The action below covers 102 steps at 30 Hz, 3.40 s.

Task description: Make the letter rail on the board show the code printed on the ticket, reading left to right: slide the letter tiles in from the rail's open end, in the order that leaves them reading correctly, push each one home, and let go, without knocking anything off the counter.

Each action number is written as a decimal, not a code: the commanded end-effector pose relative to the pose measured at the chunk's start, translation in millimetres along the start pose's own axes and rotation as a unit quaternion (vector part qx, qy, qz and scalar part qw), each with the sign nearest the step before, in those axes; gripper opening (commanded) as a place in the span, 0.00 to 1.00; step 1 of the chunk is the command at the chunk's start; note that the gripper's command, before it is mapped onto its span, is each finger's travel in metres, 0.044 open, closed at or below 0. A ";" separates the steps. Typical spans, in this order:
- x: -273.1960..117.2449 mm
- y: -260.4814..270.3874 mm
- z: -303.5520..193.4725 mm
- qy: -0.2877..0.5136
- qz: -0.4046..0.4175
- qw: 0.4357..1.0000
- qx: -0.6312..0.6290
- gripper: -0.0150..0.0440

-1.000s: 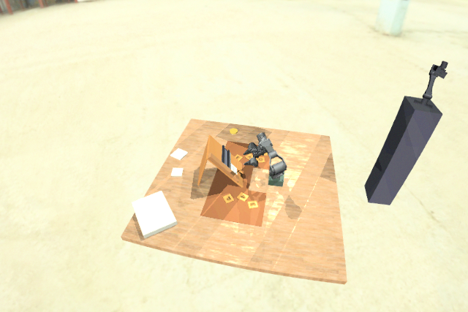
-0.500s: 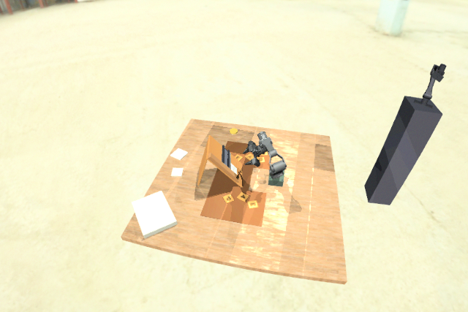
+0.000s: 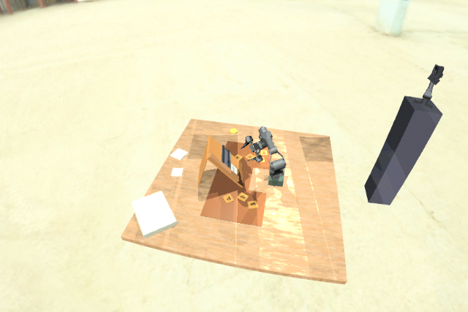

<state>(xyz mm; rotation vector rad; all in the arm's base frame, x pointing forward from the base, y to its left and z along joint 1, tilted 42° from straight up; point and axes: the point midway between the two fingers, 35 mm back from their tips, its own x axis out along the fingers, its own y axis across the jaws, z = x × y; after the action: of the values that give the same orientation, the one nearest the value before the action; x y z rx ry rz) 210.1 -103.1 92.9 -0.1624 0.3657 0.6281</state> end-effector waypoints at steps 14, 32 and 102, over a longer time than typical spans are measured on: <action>-42.5 -31.0 46.5 -0.032 -0.005 0.920 -0.391 1.00; -42.5 -31.0 46.5 -0.032 -0.005 0.920 -0.391 1.00; -7.3 -53.8 -151.8 0.298 -0.164 0.365 0.867 0.83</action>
<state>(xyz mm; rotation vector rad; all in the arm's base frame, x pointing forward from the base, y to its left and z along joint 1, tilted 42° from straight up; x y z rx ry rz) 222.6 -199.7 18.3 1.1000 1.3259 -0.0120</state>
